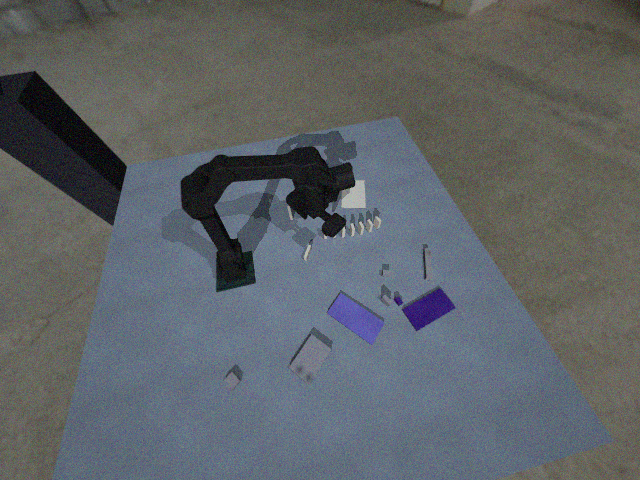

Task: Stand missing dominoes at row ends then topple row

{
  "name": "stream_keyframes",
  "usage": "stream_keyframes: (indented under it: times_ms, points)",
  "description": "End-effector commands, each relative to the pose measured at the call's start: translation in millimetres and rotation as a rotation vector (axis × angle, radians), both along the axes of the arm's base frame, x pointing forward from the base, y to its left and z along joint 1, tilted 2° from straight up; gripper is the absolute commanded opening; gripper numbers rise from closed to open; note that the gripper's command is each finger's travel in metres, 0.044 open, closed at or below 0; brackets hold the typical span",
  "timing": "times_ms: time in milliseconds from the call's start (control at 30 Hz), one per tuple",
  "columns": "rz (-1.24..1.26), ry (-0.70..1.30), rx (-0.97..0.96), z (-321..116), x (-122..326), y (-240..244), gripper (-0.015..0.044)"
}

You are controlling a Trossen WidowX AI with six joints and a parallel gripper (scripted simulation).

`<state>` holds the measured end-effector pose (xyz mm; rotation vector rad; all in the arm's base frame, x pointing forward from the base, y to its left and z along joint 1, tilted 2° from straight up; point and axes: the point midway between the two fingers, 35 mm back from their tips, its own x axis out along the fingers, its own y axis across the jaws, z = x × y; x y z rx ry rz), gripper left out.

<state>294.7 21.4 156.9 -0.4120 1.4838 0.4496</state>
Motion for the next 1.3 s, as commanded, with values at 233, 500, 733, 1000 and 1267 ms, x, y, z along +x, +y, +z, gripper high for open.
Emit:
stream_keyframes:
  times_ms: [233, 500, 733, 1000, 1267]
  points:
    - [0.43, -0.014, -0.019, -31.6, -32.2, -12.2, 0.044]
    - [0.43, -0.014, -0.019, -49.5, -29.9, -11.7, 0.044]
    - [0.43, -0.014, -0.019, -95.6, -29.4, -11.5, 0.044]
    - [0.43, -0.014, -0.019, -100.9, -29.4, -11.7, 0.044]
    - [0.43, -0.014, -0.018, -111.6, -29.8, -11.3, 0.044]
